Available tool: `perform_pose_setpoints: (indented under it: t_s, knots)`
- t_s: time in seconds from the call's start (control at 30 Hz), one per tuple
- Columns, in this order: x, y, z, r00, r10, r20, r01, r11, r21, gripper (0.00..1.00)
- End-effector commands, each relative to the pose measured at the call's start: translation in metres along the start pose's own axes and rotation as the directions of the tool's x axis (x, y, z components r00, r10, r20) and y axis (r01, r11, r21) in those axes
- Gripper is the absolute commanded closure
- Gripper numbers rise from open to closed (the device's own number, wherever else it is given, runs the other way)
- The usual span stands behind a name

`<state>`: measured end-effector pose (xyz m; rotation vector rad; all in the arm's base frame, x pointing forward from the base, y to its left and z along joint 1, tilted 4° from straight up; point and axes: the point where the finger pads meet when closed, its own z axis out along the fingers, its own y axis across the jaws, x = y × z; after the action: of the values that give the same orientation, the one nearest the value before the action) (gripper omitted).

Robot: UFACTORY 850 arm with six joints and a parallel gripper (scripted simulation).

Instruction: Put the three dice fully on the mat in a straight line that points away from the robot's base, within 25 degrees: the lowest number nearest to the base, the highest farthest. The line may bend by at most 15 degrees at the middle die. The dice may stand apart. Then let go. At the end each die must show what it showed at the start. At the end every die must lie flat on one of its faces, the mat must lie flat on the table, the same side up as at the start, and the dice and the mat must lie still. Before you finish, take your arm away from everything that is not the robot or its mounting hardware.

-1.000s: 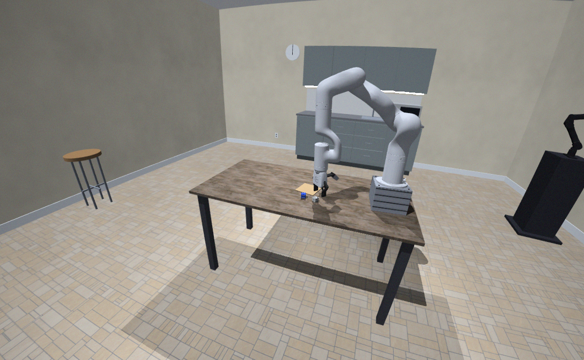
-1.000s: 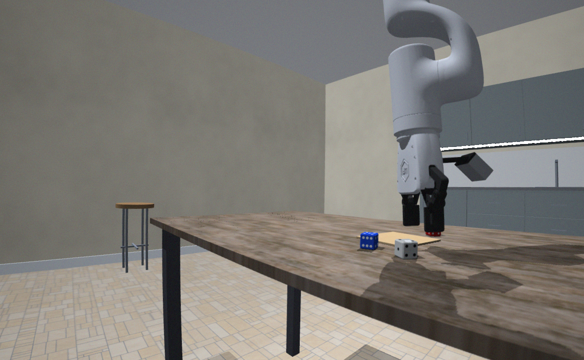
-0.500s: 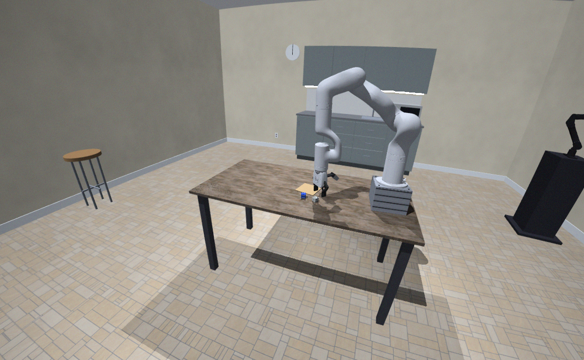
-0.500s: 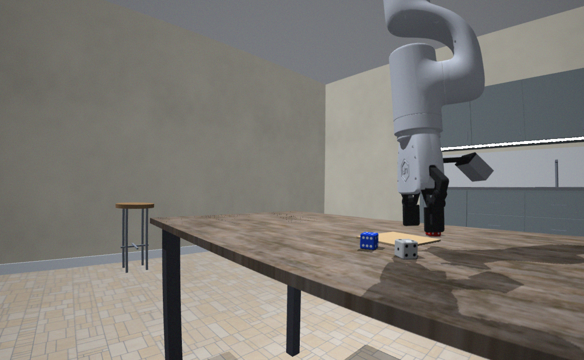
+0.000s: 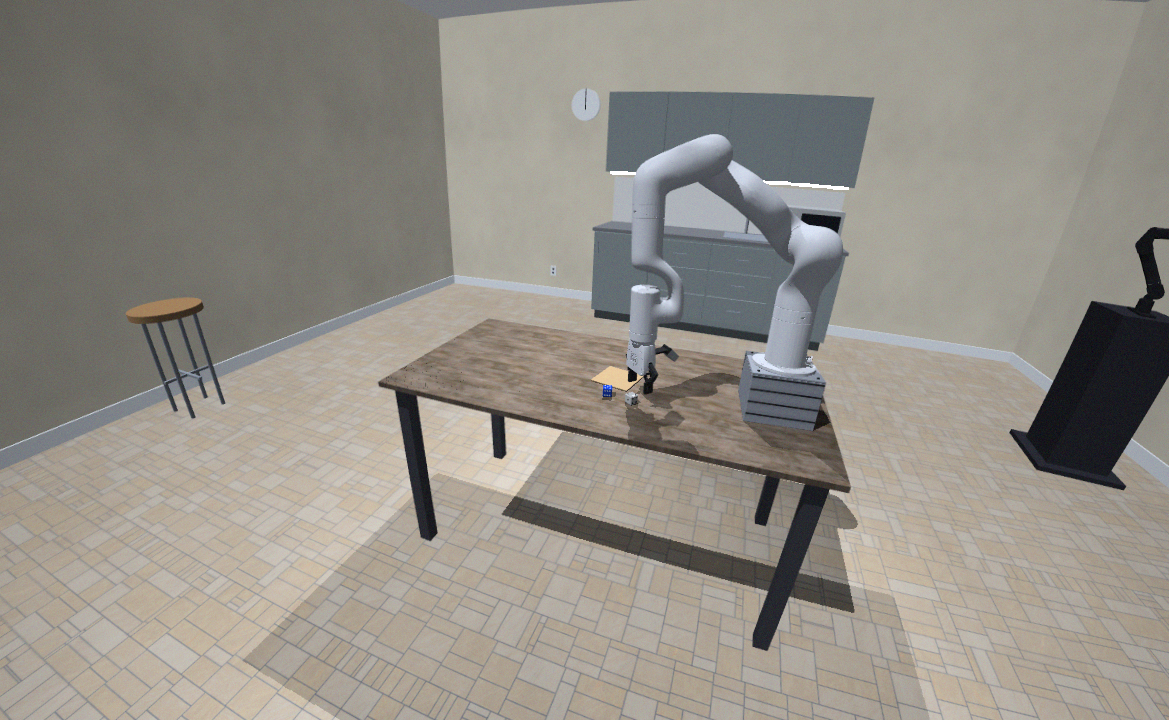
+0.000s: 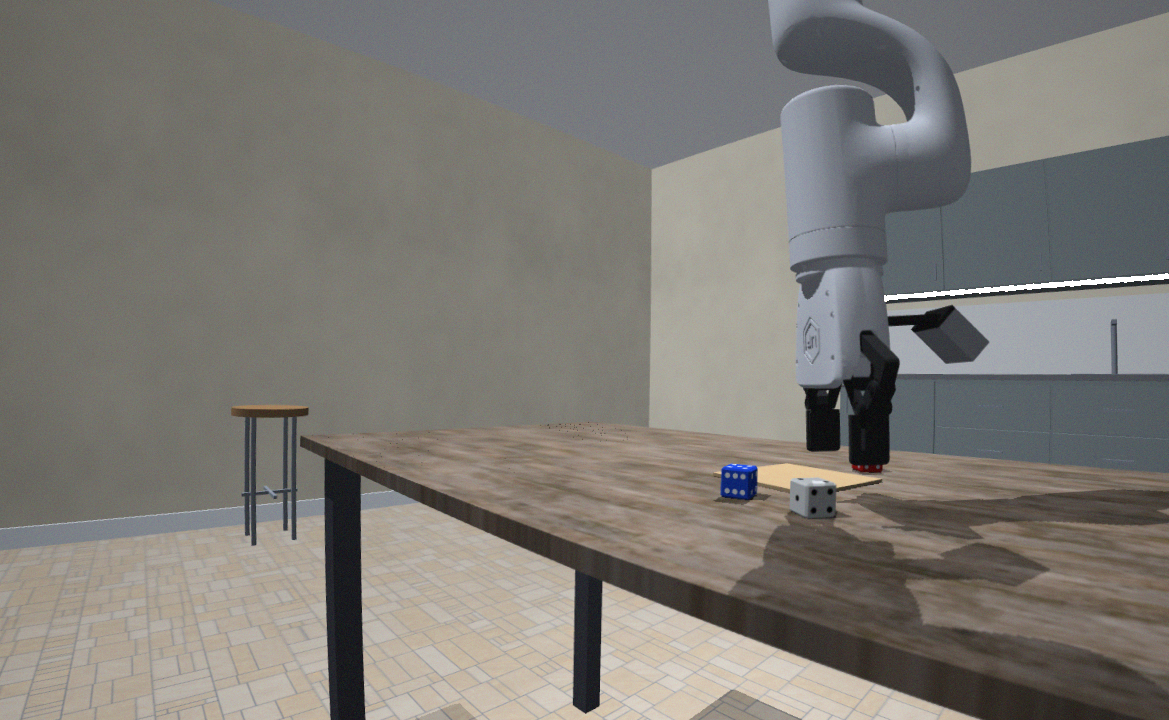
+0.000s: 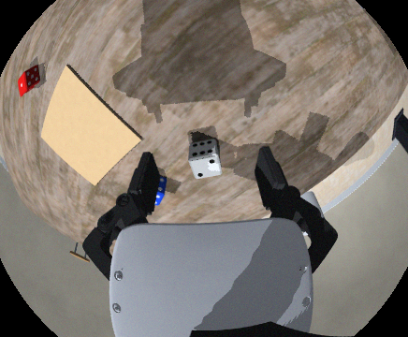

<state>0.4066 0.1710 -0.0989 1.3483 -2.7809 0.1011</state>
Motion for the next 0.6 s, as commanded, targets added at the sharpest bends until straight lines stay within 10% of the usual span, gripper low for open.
perform_pose_setpoints:
  t_s: [0.0,0.57]
  knots:
    - [0.0,0.0,0.0,1.0,0.001,0.03,-0.001,1.0,0.014,0.0]
    - [0.0,0.0,-0.012,1.0,0.001,0.03,-0.001,1.0,0.015,0.0]
